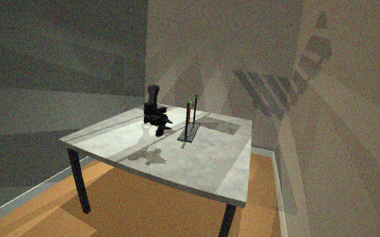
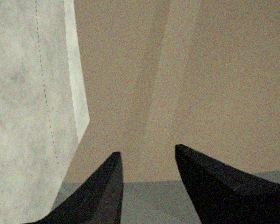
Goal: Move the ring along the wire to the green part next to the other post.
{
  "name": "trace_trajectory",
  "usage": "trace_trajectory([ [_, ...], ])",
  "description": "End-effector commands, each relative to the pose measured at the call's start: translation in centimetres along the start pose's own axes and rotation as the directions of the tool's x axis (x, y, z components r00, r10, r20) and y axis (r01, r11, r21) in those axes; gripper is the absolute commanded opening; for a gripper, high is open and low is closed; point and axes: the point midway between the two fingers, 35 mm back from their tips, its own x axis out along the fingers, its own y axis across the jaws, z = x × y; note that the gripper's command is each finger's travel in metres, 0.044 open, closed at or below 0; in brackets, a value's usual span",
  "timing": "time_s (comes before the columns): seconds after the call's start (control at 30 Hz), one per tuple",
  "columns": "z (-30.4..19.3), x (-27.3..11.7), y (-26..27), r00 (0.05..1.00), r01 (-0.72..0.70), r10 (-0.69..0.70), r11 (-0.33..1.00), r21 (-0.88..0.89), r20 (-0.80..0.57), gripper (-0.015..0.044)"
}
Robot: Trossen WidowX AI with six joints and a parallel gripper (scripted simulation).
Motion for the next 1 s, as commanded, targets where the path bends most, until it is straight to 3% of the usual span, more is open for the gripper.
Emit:
trace_trajectory([
  [0.0, 2.6, -0.6, 1.4, 0.999, -0.002, -0.003, 0.991, 0.133, 0.034, 0.016],
  [0.47, 10.4, -3.2, 5.6, 0.993, -0.064, 0.002, 0.858, 0.509, 0.121, 0.016],
  [0.97, 19.5, -7.6, 9.0, 0.977, -0.181, 0.011, 0.568, 0.803, 0.212, 0.016],
])
